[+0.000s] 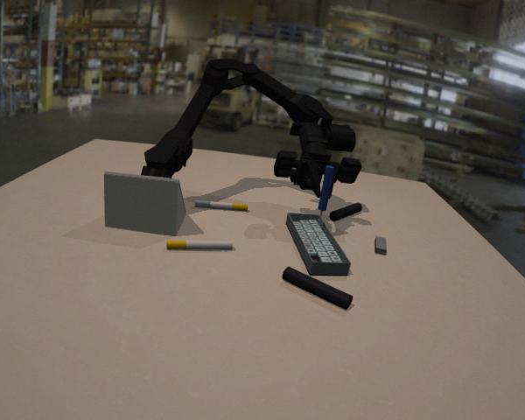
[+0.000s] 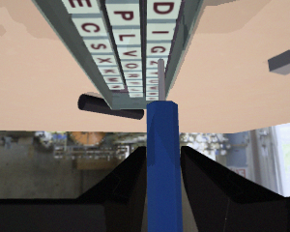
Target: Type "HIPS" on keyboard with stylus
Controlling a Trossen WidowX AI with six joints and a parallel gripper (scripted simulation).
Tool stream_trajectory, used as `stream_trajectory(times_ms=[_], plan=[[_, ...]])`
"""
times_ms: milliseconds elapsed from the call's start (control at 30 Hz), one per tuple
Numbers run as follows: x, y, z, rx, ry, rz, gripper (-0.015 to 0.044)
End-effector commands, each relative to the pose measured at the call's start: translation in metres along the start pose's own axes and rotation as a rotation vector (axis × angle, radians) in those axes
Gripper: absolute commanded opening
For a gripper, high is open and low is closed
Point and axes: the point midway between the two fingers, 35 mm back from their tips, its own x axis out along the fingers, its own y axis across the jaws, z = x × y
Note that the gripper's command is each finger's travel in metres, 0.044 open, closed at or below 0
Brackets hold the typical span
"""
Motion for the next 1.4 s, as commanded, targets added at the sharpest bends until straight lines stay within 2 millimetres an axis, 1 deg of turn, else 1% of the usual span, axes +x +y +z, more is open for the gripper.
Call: stream_trajectory(times_ms=[0,1367], plan=[[0.002,0.000,0.004,0.000,0.000,0.002,0.0081],[0.009,0.000,0.017,0.000,-0.001,0.002,0.0081]])
